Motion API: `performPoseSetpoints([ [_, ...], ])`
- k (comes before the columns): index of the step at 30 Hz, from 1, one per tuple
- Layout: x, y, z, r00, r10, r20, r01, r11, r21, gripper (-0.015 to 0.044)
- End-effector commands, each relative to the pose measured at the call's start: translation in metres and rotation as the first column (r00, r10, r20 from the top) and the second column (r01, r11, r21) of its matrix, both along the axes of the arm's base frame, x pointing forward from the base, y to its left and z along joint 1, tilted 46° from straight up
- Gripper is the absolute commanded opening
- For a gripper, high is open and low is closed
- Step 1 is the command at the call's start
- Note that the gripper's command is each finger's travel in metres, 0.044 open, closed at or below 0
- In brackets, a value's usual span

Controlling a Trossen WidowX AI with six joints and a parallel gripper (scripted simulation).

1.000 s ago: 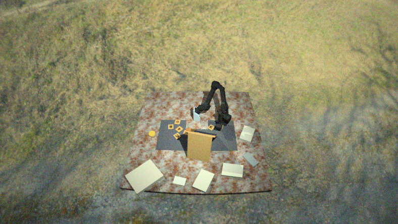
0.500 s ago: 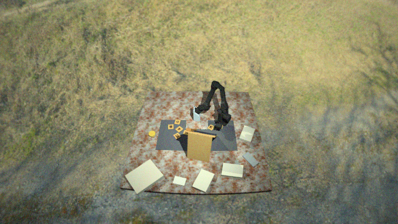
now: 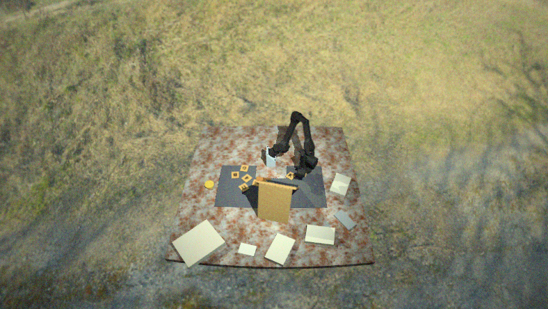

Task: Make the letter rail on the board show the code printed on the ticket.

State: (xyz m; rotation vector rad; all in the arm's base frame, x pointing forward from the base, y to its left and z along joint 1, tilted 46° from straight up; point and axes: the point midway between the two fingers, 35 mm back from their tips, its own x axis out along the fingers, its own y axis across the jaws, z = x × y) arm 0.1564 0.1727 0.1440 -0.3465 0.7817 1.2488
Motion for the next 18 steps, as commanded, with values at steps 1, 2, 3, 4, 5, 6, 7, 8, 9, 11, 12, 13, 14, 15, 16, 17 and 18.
performPoseSetpoints([
  [1, -0.0002, -0.0019, 0.0023, 1.0, 0.002, 0.003, -0.002, 1.0, 0.002, 0.0],
  [2, -0.0003, -0.0024, 0.0026, 1.0, 0.002, 0.003, -0.002, 1.0, 0.002, 0.0],
  [3, -0.0004, -0.0029, 0.003, 1.0, 0.002, 0.003, -0.002, 1.0, 0.002, 0.0],
  [4, -0.0005, -0.0035, 0.0033, 1.0, 0.002, 0.003, -0.002, 1.0, 0.002, 0.0],
  [5, -0.0006, -0.004, 0.0036, 1.0, 0.002, 0.003, -0.002, 1.0, 0.002, 0.0],
  [6, -0.0007, -0.0045, 0.0039, 1.0, 0.002, 0.003, -0.002, 1.0, 0.002, 0.0],
  [7, -0.0008, -0.005, 0.0043, 1.0, 0.002, 0.003, -0.002, 1.0, 0.002, 0.0],
  [8, -0.0009, -0.0055, 0.0046, 1.0, 0.002, 0.003, -0.002, 1.0, 0.002, 0.0],
  [9, -0.001, -0.006, 0.0049, 1.0, 0.002, 0.003, -0.002, 1.0, 0.002, 0.0],
  [11, -0.0011, -0.007, 0.0056, 1.0, 0.002, 0.003, -0.002, 1.0, 0.002, 0.0],
  [12, -0.0012, -0.0074, 0.0059, 1.0, 0.002, 0.003, -0.002, 1.0, 0.002, 0.0],
  [13, -0.0013, -0.0079, 0.0062, 1.0, 0.002, 0.003, -0.002, 1.0, 0.002, 0.0],
  [14, -0.0014, -0.0084, 0.0066, 1.0, 0.002, 0.003, -0.002, 1.0, 0.002, 0.0],
  [15, -0.0015, -0.0089, 0.0069, 1.0, 0.002, 0.003, -0.002, 1.0, 0.001, 0.0],
  [16, -0.0016, -0.0094, 0.0072, 1.0, 0.002, 0.003, -0.002, 1.0, 0.001, 0.0],
  [17, -0.0017, -0.0099, 0.0076, 1.0, 0.002, 0.003, -0.002, 1.0, 0.001, 0.0],
  [18, -0.0017, -0.0103, 0.0079, 1.0, 0.002, 0.003, -0.002, 1.0, 0.001, 0.0],
])
